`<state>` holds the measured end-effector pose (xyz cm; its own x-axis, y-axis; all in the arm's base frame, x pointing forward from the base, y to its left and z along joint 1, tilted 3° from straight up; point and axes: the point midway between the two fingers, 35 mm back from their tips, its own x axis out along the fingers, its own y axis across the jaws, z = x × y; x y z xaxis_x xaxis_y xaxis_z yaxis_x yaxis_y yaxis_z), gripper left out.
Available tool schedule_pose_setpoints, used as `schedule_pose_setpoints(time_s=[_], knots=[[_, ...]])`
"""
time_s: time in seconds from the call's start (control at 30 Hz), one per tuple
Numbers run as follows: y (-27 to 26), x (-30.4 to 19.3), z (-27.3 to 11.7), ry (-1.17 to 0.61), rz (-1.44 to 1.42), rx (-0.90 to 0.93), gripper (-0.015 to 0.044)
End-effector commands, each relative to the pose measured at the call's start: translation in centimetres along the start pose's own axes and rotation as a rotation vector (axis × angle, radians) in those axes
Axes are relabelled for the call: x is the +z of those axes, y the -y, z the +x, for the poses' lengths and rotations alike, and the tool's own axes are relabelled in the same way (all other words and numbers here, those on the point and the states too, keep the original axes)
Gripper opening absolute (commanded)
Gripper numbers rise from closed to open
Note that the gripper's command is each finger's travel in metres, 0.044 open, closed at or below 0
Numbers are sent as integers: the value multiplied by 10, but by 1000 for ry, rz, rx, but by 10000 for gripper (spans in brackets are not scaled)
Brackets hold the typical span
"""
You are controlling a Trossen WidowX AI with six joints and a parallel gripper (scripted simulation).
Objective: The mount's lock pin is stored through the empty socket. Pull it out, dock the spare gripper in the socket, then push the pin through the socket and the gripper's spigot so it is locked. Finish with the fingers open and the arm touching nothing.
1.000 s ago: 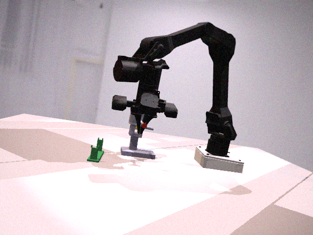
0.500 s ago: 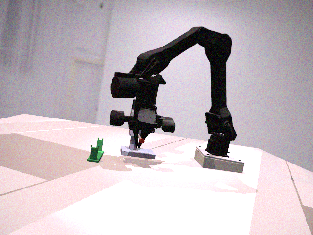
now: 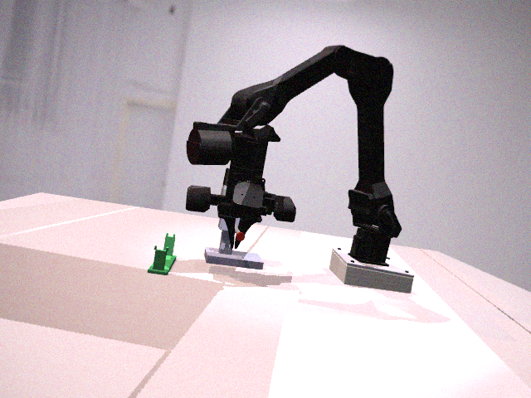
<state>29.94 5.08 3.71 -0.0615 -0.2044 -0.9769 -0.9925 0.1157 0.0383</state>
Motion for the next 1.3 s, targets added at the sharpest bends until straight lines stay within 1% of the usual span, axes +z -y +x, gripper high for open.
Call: schedule_pose_setpoints(time_s=[0.0,1.27], knots=[[1,-3,-1,5,-2,-3,0],[1,-31,7,5,-8,20,0]])
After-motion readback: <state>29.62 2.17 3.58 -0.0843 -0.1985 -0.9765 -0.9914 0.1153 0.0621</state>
